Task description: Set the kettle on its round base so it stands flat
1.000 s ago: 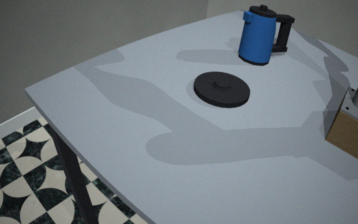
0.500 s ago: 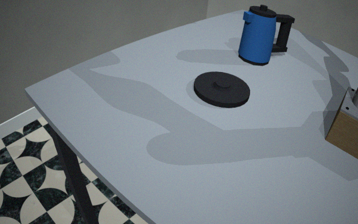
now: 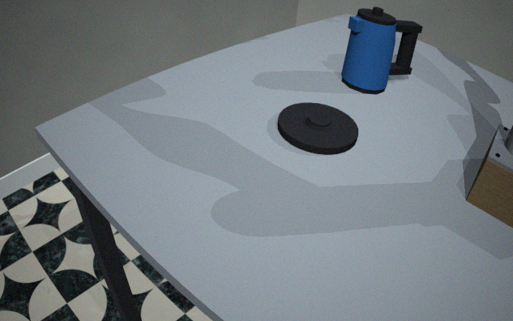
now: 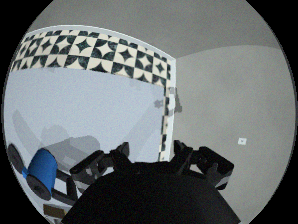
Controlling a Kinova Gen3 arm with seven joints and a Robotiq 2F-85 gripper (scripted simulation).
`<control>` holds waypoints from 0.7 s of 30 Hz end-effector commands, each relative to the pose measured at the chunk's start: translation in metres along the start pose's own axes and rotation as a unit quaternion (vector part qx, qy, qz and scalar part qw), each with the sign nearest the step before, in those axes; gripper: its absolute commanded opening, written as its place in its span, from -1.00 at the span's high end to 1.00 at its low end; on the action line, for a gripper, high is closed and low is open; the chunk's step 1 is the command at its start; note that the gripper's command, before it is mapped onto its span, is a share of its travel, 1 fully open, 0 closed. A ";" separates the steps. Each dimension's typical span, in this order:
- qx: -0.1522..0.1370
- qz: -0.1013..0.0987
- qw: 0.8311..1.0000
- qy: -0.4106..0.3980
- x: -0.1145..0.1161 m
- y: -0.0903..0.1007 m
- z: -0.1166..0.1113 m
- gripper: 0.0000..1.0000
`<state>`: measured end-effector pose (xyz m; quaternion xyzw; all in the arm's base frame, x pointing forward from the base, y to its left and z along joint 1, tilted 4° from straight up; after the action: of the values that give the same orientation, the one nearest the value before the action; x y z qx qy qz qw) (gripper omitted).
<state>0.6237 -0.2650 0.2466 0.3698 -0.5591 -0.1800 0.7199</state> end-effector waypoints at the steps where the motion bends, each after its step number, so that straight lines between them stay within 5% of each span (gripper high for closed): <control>1: 0.002 0.003 1.000 -0.004 0.009 0.006 0.006 -0.59; 21: 0.070 -0.092 0.991 0.072 -0.038 0.078 0.025 -0.59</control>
<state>0.5821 -0.1969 0.2719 0.4776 -0.4802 -0.1824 0.7128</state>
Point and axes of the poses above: the point where the finger pads meet when closed, its own y axis back along the fingers, its own x axis across the jaws, z = x × y, the point moved 6 cm from there along y, back along the fingers, and after that the axes turned 4 degrees about y, right-handed, at the moved point
